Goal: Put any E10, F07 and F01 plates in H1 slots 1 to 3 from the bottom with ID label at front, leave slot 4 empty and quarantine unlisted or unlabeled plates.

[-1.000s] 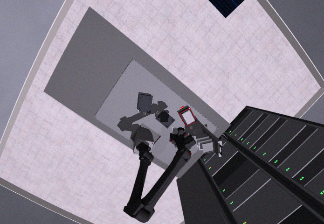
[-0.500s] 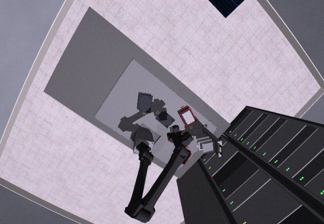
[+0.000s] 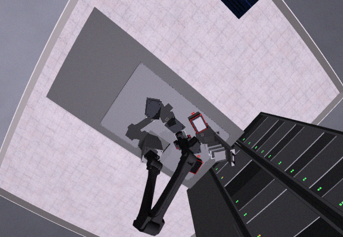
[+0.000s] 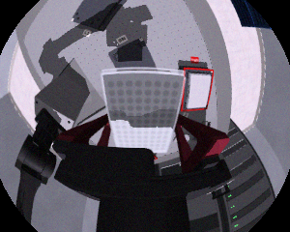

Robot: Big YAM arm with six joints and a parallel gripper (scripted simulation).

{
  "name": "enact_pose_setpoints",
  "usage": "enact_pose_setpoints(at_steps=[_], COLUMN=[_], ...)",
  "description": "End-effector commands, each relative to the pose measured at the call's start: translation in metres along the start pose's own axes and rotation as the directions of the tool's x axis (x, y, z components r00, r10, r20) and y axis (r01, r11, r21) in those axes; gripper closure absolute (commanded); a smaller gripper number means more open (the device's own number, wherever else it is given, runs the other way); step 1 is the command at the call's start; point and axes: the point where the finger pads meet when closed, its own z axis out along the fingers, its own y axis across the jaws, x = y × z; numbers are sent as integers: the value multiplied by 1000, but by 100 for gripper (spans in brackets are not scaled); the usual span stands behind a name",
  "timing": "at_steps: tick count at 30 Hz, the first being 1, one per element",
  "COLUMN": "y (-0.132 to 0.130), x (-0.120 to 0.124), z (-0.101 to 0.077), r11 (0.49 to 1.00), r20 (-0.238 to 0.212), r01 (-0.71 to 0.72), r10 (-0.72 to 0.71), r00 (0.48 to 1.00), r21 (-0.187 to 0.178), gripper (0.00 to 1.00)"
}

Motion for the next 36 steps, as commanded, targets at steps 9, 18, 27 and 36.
enact_pose_setpoints(at_steps=[9, 18, 27, 36], y=[19, 18, 19, 19], x=[-30, -34, -34, -35], z=[-8, 4, 28, 47], r11=[961, 916, 911, 911], r20=[4, 0, 1, 1], r01=[276, 402, 411, 412], r10=[-276, -402, -411, -412], r00=[961, 916, 911, 911], r21=[18, 8, 8, 7], gripper=[14, 14, 14, 14])
